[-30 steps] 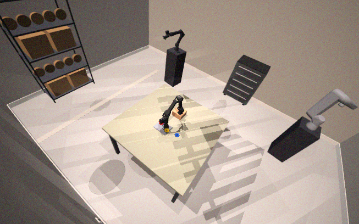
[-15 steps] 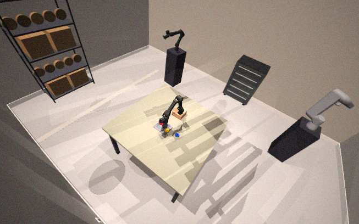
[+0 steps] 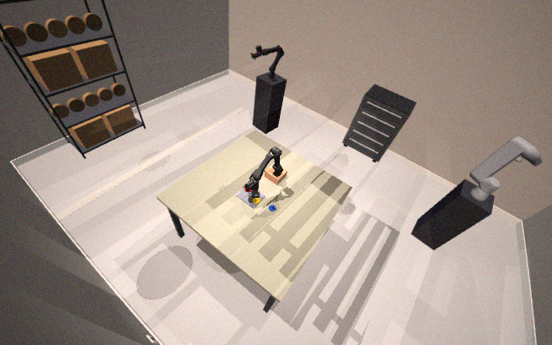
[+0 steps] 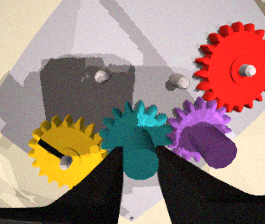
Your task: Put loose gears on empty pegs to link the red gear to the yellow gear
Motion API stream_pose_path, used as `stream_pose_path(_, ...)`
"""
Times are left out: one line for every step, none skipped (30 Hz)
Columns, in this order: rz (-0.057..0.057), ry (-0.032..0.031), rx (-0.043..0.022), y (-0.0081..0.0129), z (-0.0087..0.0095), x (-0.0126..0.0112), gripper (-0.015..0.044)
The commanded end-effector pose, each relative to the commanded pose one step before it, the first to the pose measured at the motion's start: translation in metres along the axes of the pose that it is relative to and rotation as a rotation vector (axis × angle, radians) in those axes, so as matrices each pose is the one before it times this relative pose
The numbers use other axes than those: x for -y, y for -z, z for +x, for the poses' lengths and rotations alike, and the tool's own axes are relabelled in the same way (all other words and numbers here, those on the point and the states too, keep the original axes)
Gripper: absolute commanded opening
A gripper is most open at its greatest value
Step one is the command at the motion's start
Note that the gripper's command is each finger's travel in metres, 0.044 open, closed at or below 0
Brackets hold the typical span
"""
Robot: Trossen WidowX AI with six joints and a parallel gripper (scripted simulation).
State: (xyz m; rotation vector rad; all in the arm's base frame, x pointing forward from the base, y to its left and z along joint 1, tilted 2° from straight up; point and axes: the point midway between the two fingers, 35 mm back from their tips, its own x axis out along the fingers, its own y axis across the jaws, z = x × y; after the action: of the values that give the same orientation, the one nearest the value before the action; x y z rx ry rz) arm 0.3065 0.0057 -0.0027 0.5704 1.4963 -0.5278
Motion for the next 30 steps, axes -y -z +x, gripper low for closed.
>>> stream_pose_path(-0.0858,0.00020,-0.00246,0.00012,0.00158,0.00083,0.0000)
stream_pose_path(-0.0153,-0.00001,0.00002,-0.00026,0.00015,-0.00012,0.0000)
stream_pose_path(-0.0101,-0.00001,0.00001,-0.00020,0.00018,-0.00017,0.0000)
stream_pose_path(-0.0088,-0.00002,0.00001,-0.00020,0.00029,-0.00029,0.0000)
stream_pose_path(-0.0026,-0.00002,0.00000,-0.00008,0.00026,-0.00028,0.0000)
stream_pose_path(0.0011,-0.00001,0.00000,0.00001,0.00017,-0.00017,0.0000)
stream_pose_path(0.0043,-0.00002,-0.00001,0.00008,0.00029,-0.00024,0.0000)
stream_pose_path(0.0077,-0.00002,-0.00002,0.00015,0.00034,-0.00022,0.0000)
stream_pose_path(0.0068,-0.00001,-0.00001,0.00013,0.00023,-0.00010,0.0000)
stream_pose_path(0.0096,-0.00001,-0.00002,0.00017,0.00025,-0.00008,0.0000)
stream_pose_path(0.0039,0.00000,0.00000,0.00004,-0.00012,0.00002,0.0026)
stream_pose_path(0.0069,0.00000,0.00000,0.00007,-0.00022,0.00004,0.0053)
stream_pose_path(0.0102,0.00000,-0.00001,0.00010,-0.00032,0.00006,0.0079)
stream_pose_path(0.0139,0.00001,-0.00001,0.00014,-0.00044,0.00008,0.0105)
stream_pose_path(0.0154,0.00001,-0.00001,0.00015,-0.00049,0.00009,0.0131)
stream_pose_path(0.0174,0.00001,-0.00001,0.00017,-0.00055,0.00011,0.0140)
stream_pose_path(0.0197,0.00001,-0.00001,0.00019,-0.00062,0.00013,0.0140)
stream_pose_path(0.0218,0.00001,-0.00001,0.00021,-0.00068,0.00015,0.0140)
stream_pose_path(0.0023,-0.00001,0.00002,-0.00010,-0.00186,-0.00010,0.0140)
stream_pose_path(0.0040,-0.00002,0.00003,-0.00015,-0.00320,-0.00014,0.0140)
stream_pose_path(0.0059,-0.00002,0.00004,-0.00017,-0.00479,-0.00017,0.0140)
stream_pose_path(0.0084,-0.00002,0.00005,-0.00013,-0.00680,-0.00014,0.0140)
stream_pose_path(0.0087,-0.00002,0.00004,0.00000,-0.00711,-0.00002,0.0140)
stream_pose_path(0.0096,0.00000,0.00003,0.00016,-0.00787,0.00013,0.0140)
stream_pose_path(0.0094,0.00001,0.00001,0.00032,-0.00777,0.00028,0.0140)
stream_pose_path(0.0061,0.00001,0.00000,0.00030,-0.00509,0.00027,0.0140)
stream_pose_path(0.0021,0.00001,0.00000,0.00012,-0.00173,0.00011,0.0140)
stream_pose_path(0.0000,0.00000,0.00000,0.00000,0.00000,0.00000,0.0140)
stream_pose_path(0.0000,0.00000,0.00000,0.00000,0.00000,0.00000,0.0140)
stream_pose_path(-0.0162,-0.00225,0.00396,-0.00057,0.00555,-0.00036,0.0166)
